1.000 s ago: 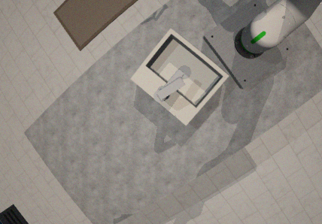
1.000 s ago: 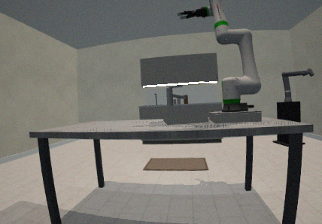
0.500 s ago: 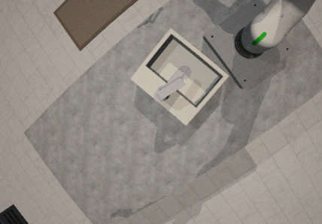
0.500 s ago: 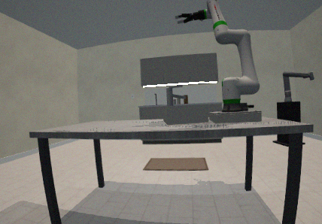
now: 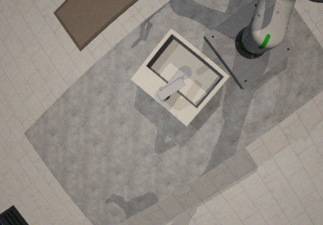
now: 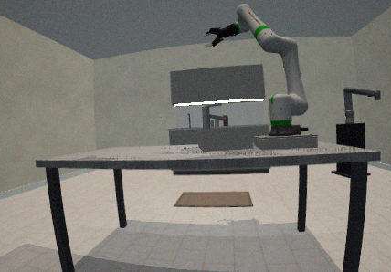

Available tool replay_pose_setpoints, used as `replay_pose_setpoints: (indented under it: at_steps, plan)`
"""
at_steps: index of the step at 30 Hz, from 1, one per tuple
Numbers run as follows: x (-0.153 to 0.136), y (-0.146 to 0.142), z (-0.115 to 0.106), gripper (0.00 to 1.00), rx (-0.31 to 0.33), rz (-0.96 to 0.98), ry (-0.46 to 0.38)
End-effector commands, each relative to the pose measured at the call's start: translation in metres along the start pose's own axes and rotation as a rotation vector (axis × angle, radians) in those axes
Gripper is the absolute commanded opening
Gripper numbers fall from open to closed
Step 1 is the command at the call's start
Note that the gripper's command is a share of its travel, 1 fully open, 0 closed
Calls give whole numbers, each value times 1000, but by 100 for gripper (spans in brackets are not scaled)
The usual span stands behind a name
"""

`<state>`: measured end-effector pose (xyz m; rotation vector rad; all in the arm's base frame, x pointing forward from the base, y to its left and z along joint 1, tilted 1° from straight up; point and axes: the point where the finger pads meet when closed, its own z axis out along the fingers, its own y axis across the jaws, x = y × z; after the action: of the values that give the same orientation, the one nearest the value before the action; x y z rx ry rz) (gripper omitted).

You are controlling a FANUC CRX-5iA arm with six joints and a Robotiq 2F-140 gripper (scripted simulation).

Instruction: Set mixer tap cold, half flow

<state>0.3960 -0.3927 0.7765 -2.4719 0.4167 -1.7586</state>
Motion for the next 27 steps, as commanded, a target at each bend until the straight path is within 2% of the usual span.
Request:
replay_pose_setpoints:
  at_steps: [1, 2, 3, 4, 6, 7, 9, 10, 11, 12, 13, 14, 16, 17, 19, 20, 21, 23, 25, 26, 27]
  plan:
    - [-54, -16, 45, 100, 24, 103, -132]
    - [-63, -19, 54, 100, 24, 103, -132]
    - [-75, -25, 59, 100, 37, 138, -202]
    - [-85, -28, 68, 100, 37, 138, -202]
    - [-85, -28, 68, 100, 37, 138, -202]
    - [-119, -42, 88, 100, 46, 168, -276]
    - [-125, -44, 92, 100, 46, 168, -276]
    - [-150, -55, 103, 100, 52, 192, -352]
    - [-156, -57, 107, 100, 52, 192, -352]
    - [-174, -65, 112, 100, 53, 210, -429]
    - [-185, -70, 117, 100, 53, 210, -429]
    - [-198, -75, 119, 100, 50, 222, -506]
    - [-220, -85, 129, 100, 50, 222, -506]
    - [-234, -90, 130, 100, 42, 228, -582]
    - [-252, -99, 136, 100, 42, 228, -582]
    - [-272, -106, 138, 100, 30, 227, -656]
    - [-283, -112, 140, 100, 30, 227, -656]
    - [-283, -112, 140, 100, 30, 227, -656]
    - [-333, -130, 141, 100, -3, 209, -793]
    - [-340, -133, 142, 100, -3, 209, -793]
    - [-355, -138, 140, 100, -24, 193, -855]
